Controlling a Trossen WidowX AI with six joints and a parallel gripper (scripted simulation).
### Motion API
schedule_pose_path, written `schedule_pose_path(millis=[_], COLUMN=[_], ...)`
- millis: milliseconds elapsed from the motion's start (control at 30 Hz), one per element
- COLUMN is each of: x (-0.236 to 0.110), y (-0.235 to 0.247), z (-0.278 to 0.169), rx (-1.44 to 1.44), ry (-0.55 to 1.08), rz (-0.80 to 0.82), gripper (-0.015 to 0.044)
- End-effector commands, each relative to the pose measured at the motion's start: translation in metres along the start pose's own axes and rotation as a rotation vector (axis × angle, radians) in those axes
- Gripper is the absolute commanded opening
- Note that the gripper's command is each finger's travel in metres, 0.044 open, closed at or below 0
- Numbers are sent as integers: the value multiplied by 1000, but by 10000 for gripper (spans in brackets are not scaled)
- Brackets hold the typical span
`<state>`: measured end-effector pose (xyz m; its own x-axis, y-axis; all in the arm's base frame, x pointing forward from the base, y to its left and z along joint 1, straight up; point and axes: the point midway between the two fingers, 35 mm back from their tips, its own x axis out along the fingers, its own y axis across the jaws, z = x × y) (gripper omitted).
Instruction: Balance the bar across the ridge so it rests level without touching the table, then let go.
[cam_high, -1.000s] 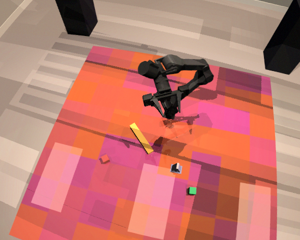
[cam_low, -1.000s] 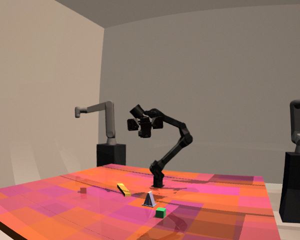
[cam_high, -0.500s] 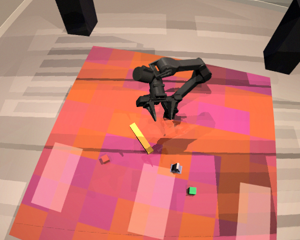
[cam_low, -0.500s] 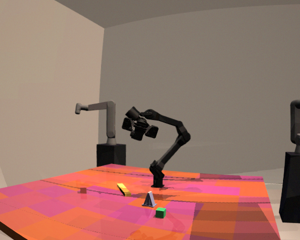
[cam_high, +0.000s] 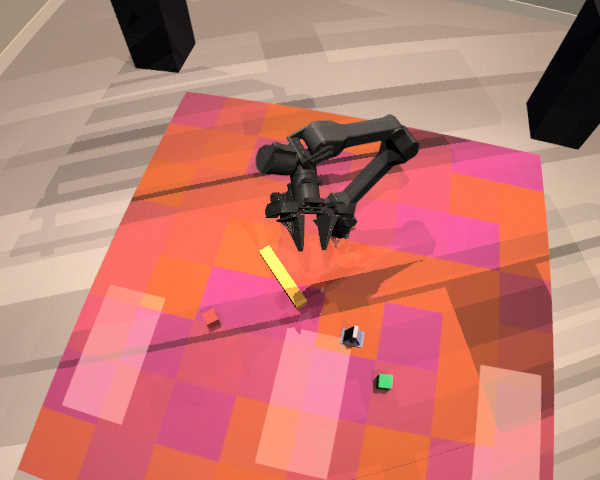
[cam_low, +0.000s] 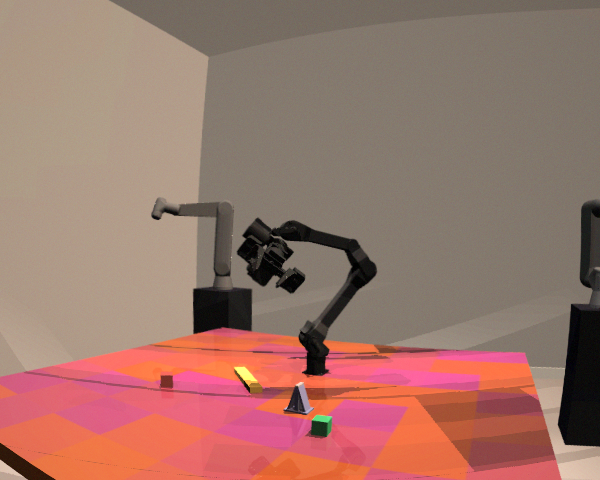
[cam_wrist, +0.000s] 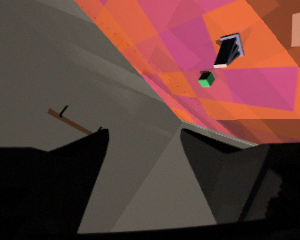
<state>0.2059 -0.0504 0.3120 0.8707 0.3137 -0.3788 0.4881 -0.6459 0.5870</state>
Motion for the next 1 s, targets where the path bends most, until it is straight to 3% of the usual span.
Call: schedule_pose_path(millis=[0,967], x=[4,22], y=[-1,-13], z=[11,79], rx=[-94,-848], ry=[-39,-204], rz=[-22,-303], gripper=[315,315])
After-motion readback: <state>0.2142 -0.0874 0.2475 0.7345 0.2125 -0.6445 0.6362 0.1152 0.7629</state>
